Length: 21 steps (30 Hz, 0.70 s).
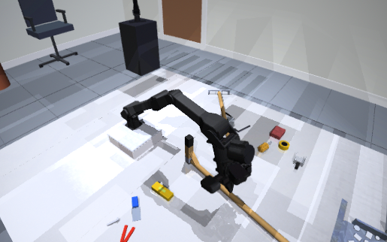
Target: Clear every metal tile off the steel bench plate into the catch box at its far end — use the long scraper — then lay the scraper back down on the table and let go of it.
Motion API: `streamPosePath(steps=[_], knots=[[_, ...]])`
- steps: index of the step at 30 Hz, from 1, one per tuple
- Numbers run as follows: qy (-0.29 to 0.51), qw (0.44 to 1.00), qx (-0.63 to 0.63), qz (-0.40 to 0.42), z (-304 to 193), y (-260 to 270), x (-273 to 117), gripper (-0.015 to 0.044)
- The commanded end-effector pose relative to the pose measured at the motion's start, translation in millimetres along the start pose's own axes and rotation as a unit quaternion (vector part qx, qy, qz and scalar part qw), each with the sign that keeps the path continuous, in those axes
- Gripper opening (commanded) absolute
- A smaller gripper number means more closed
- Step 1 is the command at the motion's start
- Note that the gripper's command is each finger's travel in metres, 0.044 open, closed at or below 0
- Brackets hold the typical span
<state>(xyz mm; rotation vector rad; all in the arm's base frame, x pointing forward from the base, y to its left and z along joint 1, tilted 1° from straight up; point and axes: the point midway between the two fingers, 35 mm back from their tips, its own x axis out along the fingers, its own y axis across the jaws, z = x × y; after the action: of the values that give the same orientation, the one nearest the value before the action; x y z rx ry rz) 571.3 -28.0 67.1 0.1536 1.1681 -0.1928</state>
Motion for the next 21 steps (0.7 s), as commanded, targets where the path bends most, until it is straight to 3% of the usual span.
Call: streamPosePath(steps=[1,21], knots=[[0.006,0.999,0.042,-0.002,-2.6,-1.5,0.2,0.0],[0.025,0.957,0.289,-0.017,-12.0,-8.7,3.6,0.0]])
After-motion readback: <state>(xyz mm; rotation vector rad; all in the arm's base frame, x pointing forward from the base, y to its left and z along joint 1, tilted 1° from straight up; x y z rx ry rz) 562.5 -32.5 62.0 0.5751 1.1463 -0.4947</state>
